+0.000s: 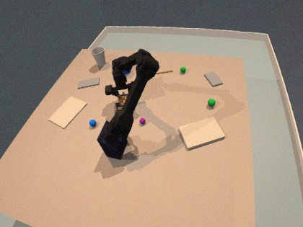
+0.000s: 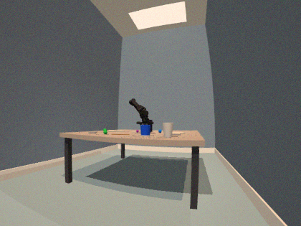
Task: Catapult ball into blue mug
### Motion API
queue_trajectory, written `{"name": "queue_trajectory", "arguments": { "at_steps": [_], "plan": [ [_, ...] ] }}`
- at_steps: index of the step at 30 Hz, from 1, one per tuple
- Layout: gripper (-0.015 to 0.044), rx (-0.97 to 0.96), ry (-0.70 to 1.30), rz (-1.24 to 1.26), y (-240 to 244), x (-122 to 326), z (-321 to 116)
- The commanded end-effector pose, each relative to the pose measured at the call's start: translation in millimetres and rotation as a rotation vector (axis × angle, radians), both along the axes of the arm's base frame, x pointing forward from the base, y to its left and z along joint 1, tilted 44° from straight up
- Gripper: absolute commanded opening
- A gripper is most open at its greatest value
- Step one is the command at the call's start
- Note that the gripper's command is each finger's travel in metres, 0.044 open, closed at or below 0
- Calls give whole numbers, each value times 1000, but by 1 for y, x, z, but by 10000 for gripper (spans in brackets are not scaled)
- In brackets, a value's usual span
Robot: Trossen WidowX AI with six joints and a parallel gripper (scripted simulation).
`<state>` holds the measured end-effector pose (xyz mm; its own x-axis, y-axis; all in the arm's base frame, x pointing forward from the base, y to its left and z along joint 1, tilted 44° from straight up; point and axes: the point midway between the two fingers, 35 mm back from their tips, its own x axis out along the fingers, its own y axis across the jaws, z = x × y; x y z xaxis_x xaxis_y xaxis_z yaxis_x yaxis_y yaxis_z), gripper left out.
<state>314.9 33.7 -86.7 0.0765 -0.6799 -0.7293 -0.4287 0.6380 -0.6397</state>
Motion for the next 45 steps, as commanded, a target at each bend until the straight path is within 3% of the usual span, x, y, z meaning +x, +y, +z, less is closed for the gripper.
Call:
{"name": "queue_trajectory", "arguments": {
  "at_steps": [1, 6, 10, 45],
  "plan": [
    [125, 1, -1, 0, 1, 0, 0],
    [92, 1, -1, 0, 1, 0, 0],
    [0, 3, 0, 0, 27, -2, 28],
    [0, -3, 4, 5, 2, 1, 2]
  ]
}}
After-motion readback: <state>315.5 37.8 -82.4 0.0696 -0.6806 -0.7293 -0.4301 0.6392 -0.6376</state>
